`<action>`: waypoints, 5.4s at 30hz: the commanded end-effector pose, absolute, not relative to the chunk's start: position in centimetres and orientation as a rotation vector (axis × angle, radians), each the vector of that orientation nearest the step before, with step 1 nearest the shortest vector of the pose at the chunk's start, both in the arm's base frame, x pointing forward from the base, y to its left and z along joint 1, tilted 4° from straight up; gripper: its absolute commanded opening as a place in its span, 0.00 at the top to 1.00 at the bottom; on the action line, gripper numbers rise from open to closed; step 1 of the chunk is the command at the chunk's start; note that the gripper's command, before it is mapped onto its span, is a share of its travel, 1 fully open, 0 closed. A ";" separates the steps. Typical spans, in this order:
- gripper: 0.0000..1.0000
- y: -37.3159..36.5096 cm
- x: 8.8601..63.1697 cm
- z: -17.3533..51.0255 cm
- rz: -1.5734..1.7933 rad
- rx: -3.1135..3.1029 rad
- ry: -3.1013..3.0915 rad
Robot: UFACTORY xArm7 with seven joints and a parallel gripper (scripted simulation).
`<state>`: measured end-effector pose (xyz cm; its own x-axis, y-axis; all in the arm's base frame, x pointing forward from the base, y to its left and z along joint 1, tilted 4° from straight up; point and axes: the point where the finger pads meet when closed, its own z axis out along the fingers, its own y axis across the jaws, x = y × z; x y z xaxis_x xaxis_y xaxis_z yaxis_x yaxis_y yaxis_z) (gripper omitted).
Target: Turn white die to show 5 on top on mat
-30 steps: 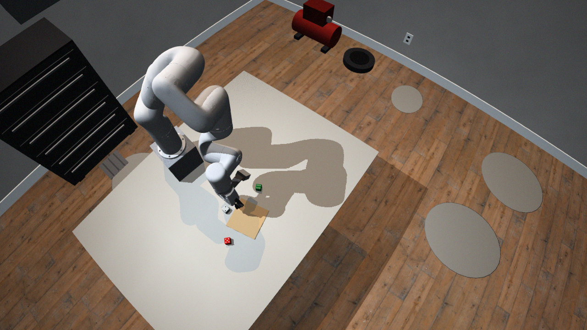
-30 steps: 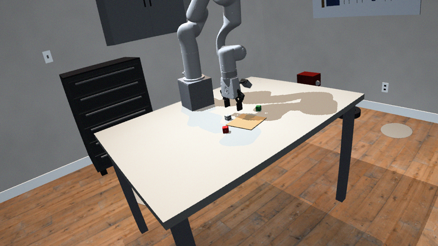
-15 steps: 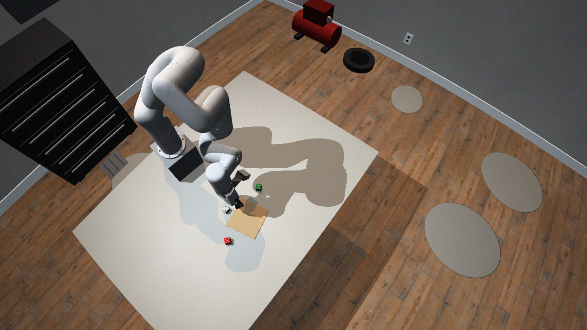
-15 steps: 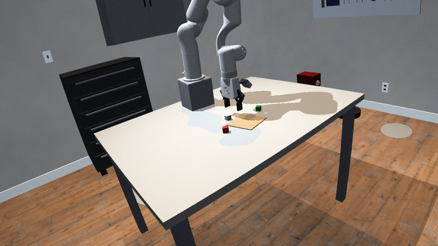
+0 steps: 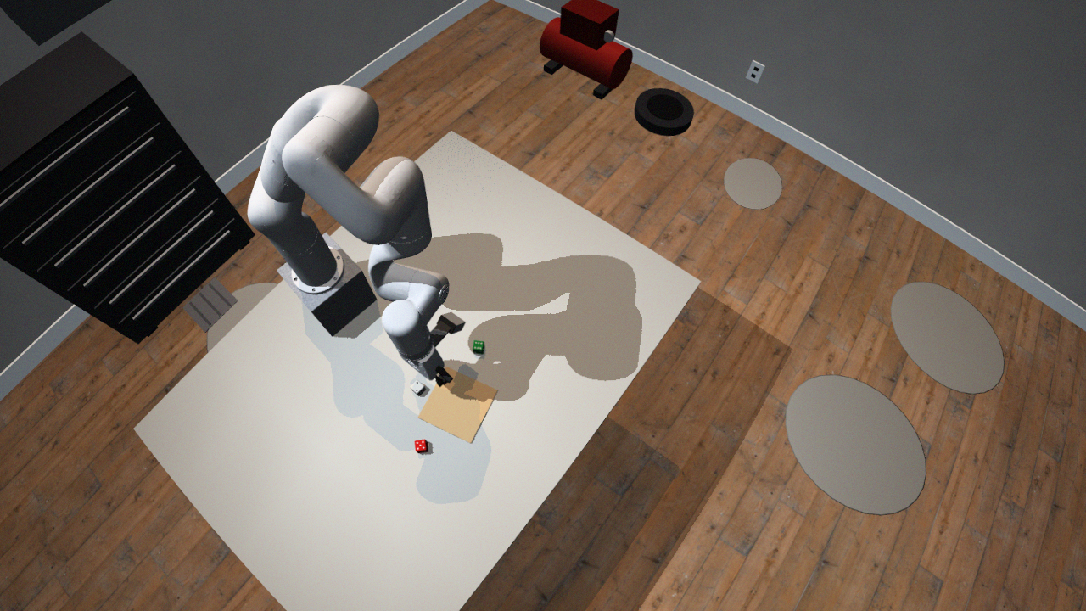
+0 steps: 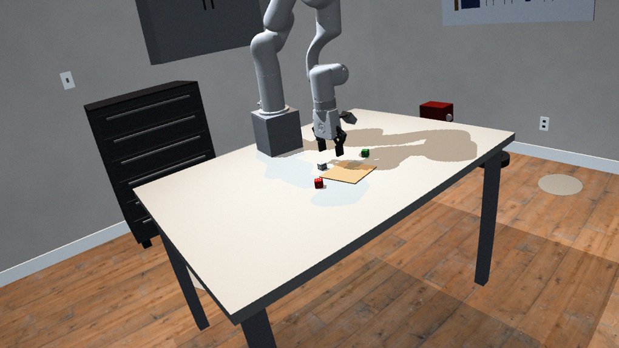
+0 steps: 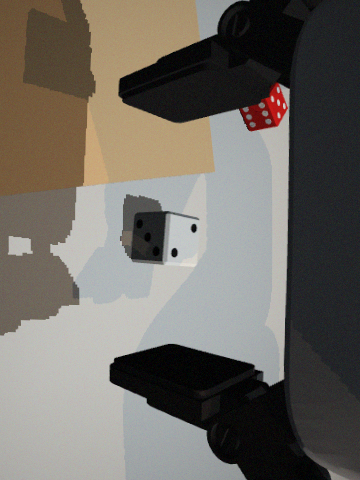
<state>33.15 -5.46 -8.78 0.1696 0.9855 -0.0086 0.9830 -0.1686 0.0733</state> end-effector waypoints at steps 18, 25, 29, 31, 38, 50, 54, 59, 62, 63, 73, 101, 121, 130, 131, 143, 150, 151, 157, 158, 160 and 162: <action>0.00 3.3 37.4 -8.6 0.064 2.354 1.982; 0.00 8.1 39.6 -8.5 0.064 2.354 1.982; 0.00 9.6 40.3 -8.5 0.064 2.354 1.982; 0.00 9.9 40.5 -8.5 0.064 2.354 1.982; 0.00 10.0 40.5 -8.5 0.064 2.354 1.982; 0.00 10.0 40.5 -8.5 0.064 2.354 1.982; 0.00 10.0 40.5 -8.5 0.064 2.354 1.982; 0.00 10.0 40.5 -8.5 0.064 2.354 1.982; 0.00 10.0 40.5 -8.5 0.064 2.354 1.982; 0.00 10.0 40.5 -8.5 0.064 2.354 1.982; 0.00 10.0 40.5 -8.5 0.064 2.354 1.982; 0.00 10.3 39.7 2.0 0.064 2.354 1.982; 0.00 -6.9 34.1 1.6 0.059 2.398 1.906; 0.00 -9.8 31.2 0.9 0.063 2.420 1.902; 0.00 -9.8 31.2 0.9 0.063 2.420 1.902; 0.00 -9.8 31.2 0.9 0.063 2.420 1.902; 0.00 -9.8 31.2 0.9 0.063 2.420 1.902; 0.00 -9.8 31.2 0.9 0.063 2.420 1.902; 0.00 -9.8 31.2 0.9 0.063 2.420 1.902; 0.00 -9.8 31.2 0.9 0.063 2.420 1.902; 0.00 -9.8 31.3 0.9 0.064 2.418 1.901; 0.00 -10.0 31.6 0.9 0.065 2.411 1.898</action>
